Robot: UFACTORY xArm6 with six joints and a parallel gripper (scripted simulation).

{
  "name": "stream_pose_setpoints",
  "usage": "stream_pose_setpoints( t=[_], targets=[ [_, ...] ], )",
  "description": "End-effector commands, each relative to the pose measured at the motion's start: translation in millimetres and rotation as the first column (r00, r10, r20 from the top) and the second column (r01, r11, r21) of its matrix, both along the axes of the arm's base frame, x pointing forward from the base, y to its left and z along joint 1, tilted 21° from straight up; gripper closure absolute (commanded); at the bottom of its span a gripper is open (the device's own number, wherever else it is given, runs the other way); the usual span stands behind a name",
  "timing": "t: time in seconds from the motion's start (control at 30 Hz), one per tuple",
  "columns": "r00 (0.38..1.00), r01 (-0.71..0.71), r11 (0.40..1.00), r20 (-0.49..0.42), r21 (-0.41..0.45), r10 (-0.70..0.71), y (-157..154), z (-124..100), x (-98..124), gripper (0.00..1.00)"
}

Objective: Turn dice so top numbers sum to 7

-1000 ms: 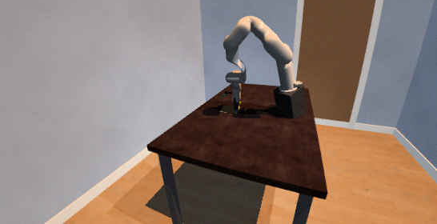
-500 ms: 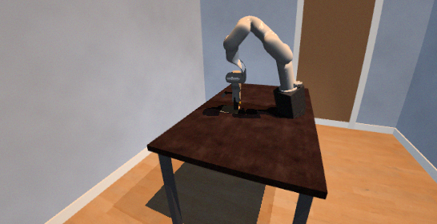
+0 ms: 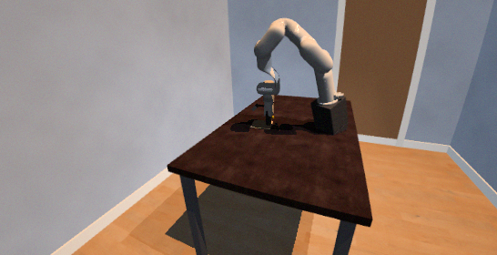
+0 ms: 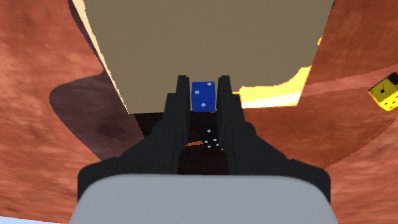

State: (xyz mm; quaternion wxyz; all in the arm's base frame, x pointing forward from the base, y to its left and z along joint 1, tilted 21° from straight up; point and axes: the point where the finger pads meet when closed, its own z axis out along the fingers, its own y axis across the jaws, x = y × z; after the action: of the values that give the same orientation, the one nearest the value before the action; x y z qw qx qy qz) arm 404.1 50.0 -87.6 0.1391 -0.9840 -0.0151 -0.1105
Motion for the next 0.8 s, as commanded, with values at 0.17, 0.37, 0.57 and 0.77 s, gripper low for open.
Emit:
stream_pose_setpoints(
  t=[0.17, 0.37, 0.57, 0.77],
  targets=[
    [1.0, 0.001, 1.0, 0.002, 0.0, -0.001, 0, 1, 1, 0.69],
    [1.0, 0.001, 1.0, 0.002, 0.0, -0.001, 0, 1, 1, 0.69],
    [1.0, 0.001, 1.0, 0.002, 0.0, -0.001, 0, 2, 1, 0.69],
    [1.0, 0.001, 1.0, 0.002, 0.0, -0.001, -4, 14, -2, 0.69]
  ],
)
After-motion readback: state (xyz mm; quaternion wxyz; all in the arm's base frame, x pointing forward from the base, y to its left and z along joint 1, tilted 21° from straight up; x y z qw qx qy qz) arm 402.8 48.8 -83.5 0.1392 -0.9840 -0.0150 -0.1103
